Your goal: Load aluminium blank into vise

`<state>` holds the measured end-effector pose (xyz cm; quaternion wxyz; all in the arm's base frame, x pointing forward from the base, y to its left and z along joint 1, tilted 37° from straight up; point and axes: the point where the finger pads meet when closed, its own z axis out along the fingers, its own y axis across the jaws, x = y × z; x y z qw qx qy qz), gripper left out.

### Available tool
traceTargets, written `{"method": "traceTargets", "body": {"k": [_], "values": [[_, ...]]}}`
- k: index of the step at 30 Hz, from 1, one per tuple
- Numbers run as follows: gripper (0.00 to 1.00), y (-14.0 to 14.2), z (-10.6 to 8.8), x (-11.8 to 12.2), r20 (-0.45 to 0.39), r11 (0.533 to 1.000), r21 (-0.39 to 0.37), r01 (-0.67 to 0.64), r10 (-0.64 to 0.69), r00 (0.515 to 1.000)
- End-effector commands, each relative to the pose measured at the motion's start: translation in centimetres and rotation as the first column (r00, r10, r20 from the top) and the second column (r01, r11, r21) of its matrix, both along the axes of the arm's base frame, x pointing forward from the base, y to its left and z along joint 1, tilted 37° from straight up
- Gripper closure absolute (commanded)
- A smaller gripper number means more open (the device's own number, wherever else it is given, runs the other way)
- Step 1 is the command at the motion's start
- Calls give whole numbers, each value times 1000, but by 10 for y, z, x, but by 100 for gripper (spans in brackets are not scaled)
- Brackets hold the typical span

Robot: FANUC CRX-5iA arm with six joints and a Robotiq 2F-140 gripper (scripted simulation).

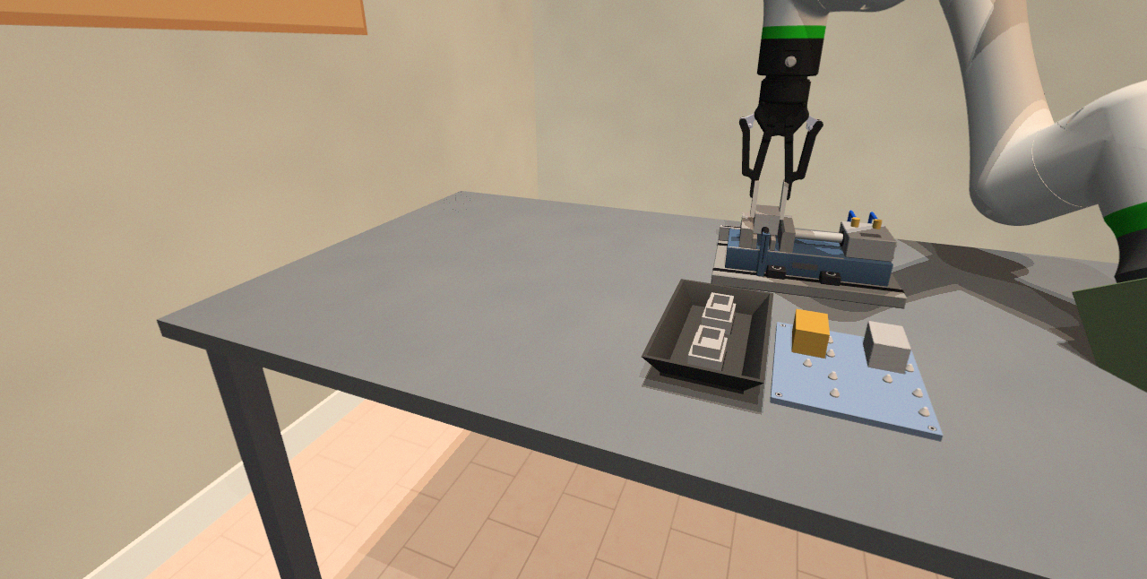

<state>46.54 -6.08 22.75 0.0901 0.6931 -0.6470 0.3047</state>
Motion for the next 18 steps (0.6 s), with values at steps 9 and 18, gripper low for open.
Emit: {"method": "traceTargets", "body": {"k": [9, 18], "values": [[100, 0, -1, 0, 0, 1000, 0, 0, 0, 1000], [100, -1, -1, 1, 0, 1000, 0, 0, 0, 1000]]}}
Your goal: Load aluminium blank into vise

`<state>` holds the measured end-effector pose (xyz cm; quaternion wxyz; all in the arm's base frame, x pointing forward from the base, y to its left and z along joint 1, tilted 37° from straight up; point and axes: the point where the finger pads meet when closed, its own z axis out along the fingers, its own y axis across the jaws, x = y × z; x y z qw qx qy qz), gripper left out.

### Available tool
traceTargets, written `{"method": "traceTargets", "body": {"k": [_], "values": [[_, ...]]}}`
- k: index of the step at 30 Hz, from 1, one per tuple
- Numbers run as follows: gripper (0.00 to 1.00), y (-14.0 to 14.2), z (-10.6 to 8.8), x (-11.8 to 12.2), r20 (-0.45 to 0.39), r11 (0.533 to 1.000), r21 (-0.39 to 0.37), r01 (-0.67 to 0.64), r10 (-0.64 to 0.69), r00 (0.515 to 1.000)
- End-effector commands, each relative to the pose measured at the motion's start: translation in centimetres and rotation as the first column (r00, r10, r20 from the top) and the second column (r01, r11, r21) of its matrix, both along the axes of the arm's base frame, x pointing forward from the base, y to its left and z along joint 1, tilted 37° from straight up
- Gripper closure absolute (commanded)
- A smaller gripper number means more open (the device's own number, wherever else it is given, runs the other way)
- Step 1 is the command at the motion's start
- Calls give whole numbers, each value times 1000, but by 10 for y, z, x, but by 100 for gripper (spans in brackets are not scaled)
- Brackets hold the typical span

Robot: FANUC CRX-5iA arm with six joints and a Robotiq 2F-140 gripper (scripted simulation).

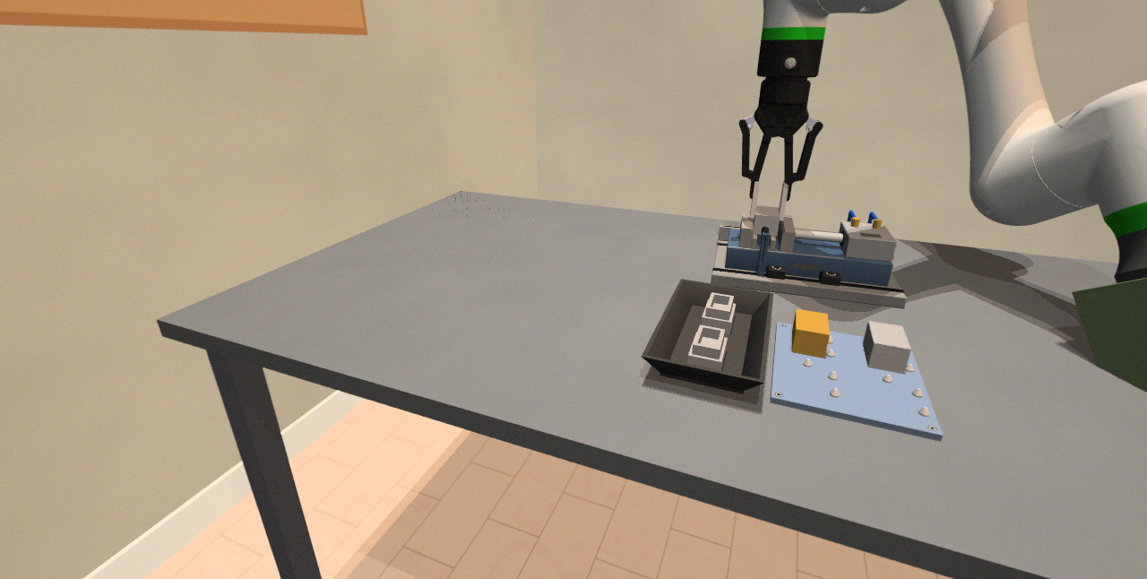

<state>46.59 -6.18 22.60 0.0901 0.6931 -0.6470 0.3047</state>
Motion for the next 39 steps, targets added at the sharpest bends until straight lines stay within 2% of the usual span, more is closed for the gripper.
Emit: {"method": "traceTargets", "body": {"k": [1, 38, 39], "values": [[100, 0, 0, 0, 0, 1000, 0, 0, 0, 1000], [100, 0, 0, 0, 0, 1000, 0, 0, 0, 1000], [60, 0, 0, 0, 0, 1000, 0, 0, 0, 1000]]}}
